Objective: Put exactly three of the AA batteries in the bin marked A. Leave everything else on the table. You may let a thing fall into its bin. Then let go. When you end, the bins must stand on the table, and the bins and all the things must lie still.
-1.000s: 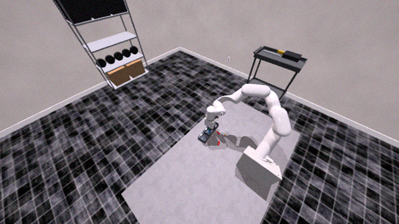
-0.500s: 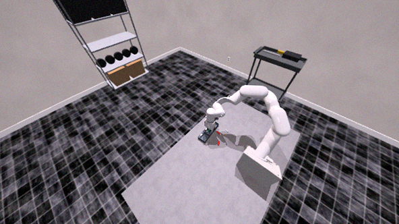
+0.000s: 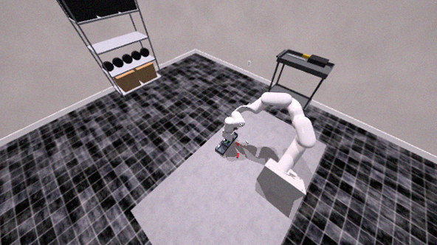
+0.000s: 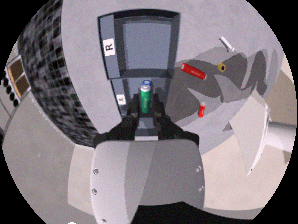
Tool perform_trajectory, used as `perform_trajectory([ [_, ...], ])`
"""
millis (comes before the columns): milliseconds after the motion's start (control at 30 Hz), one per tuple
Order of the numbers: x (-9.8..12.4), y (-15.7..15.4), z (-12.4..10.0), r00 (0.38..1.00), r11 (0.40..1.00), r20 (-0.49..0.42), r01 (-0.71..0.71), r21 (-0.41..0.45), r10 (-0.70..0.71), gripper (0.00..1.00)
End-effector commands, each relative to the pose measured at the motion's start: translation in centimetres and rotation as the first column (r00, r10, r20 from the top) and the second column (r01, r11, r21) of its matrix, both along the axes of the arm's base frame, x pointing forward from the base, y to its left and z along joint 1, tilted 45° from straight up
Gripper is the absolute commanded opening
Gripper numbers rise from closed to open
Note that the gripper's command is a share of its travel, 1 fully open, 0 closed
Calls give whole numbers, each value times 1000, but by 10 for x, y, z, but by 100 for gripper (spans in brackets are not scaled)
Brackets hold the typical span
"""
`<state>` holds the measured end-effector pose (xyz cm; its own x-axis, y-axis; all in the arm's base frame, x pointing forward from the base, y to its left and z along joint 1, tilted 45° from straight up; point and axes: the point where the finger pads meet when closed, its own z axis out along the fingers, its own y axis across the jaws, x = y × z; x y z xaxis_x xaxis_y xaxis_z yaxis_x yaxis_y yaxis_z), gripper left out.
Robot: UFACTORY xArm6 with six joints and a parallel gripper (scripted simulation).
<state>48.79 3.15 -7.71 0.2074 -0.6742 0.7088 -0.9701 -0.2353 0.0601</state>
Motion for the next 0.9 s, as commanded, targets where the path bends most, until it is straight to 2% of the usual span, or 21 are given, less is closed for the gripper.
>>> perform_trajectory([
  [0,1,1,1,1000,1000,3,-2,1,2,28],
  [433,1,1,1,1000,1000,3,-2,2,2,28],
  [633,-3,22,21,1000,1000,3,-2,2,2,28],
  [867,-3,22,21,1000,1000,3,-2,2,2,28],
])
